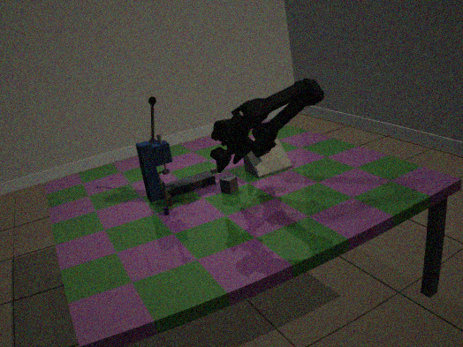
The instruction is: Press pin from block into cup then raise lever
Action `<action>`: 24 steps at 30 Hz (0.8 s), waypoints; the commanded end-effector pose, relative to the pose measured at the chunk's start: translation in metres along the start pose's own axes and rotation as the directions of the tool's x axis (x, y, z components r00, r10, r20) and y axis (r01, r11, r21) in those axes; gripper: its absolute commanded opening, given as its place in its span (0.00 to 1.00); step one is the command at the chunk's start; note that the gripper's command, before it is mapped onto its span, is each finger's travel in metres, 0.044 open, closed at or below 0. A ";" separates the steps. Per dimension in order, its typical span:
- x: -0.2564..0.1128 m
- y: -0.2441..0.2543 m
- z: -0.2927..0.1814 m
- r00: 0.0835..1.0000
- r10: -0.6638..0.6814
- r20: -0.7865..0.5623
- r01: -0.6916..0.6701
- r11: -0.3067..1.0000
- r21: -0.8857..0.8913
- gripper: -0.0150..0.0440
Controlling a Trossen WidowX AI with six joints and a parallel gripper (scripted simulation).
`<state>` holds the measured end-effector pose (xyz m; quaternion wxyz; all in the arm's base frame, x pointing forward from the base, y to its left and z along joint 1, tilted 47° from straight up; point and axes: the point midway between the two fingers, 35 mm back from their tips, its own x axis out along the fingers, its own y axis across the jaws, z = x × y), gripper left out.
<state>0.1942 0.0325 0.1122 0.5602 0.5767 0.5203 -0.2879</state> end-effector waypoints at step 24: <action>0.006 -0.007 0.015 0.917 -0.080 -0.390 0.072 0.997 -0.035 1.00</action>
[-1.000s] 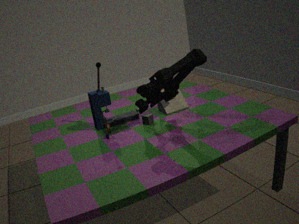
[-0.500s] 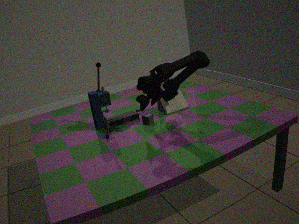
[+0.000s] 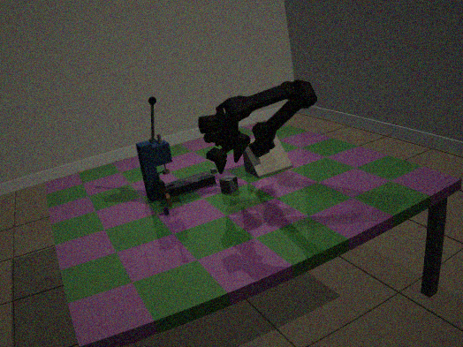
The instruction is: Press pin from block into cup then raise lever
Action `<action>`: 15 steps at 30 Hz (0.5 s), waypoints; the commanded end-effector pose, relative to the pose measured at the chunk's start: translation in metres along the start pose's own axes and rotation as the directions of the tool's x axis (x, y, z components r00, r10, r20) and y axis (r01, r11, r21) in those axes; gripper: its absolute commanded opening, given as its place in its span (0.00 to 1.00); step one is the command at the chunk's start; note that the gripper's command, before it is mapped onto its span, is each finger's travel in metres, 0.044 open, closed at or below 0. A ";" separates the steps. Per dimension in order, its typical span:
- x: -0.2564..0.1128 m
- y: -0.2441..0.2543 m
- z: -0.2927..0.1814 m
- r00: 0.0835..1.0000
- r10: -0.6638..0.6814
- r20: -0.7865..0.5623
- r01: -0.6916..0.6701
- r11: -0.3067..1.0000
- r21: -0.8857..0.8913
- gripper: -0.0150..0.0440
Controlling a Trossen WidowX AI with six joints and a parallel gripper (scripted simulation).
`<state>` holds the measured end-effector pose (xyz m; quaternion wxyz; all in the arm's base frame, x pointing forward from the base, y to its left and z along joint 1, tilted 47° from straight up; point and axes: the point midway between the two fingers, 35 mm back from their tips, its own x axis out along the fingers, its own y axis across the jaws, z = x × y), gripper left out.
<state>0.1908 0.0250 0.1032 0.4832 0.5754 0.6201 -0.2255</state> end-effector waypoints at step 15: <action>0.010 0.005 0.010 0.962 0.080 -0.262 -0.076 0.997 0.026 1.00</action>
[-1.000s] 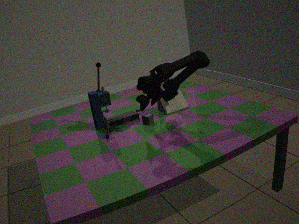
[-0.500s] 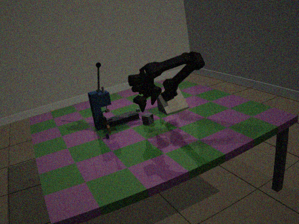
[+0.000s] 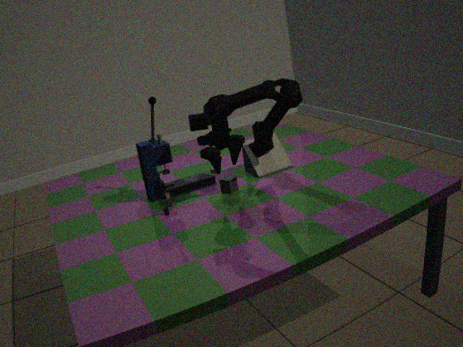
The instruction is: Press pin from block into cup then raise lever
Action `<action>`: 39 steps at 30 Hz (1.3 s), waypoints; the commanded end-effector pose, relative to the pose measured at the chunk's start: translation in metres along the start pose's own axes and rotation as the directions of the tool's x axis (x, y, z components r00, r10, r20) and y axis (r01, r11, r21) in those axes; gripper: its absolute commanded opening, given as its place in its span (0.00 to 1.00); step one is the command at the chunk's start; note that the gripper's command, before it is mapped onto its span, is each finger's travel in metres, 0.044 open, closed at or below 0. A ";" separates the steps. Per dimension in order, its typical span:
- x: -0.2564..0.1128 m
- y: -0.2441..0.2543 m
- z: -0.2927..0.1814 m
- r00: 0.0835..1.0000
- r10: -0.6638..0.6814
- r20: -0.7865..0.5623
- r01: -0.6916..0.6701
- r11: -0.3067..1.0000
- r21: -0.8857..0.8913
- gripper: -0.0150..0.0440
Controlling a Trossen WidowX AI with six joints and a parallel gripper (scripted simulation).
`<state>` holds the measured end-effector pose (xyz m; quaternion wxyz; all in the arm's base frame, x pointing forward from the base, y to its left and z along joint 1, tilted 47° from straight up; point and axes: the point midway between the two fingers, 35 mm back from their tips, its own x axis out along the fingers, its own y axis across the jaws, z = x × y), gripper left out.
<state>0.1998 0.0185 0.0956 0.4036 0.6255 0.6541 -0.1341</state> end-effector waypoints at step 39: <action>0.071 0.001 -0.001 1.000 0.005 -0.008 -0.005 1.000 0.003 1.00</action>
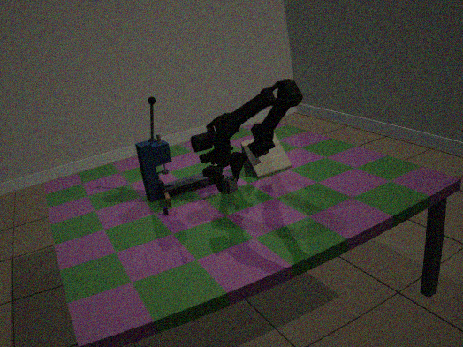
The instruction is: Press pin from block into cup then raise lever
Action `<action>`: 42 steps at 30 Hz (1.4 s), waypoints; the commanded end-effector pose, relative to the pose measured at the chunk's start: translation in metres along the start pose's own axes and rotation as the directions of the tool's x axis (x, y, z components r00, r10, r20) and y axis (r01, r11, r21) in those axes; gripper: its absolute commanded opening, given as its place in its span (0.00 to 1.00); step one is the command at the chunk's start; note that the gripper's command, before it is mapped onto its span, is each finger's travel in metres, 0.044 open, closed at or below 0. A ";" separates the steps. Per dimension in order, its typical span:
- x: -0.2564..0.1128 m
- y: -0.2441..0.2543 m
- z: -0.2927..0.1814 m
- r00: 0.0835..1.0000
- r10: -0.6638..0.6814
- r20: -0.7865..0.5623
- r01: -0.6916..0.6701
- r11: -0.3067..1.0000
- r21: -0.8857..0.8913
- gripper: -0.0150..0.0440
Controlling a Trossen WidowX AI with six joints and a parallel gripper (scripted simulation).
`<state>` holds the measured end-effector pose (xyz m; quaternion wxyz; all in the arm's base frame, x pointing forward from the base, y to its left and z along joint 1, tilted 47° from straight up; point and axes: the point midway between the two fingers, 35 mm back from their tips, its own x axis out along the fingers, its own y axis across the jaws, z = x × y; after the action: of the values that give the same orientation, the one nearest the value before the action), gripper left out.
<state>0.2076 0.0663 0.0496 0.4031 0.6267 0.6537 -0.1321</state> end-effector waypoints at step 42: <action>-0.090 -0.001 0.000 1.000 -0.001 -0.002 0.001 1.000 0.006 0.25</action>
<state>0.1993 0.0082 0.1047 0.3995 0.6283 0.6537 -0.1350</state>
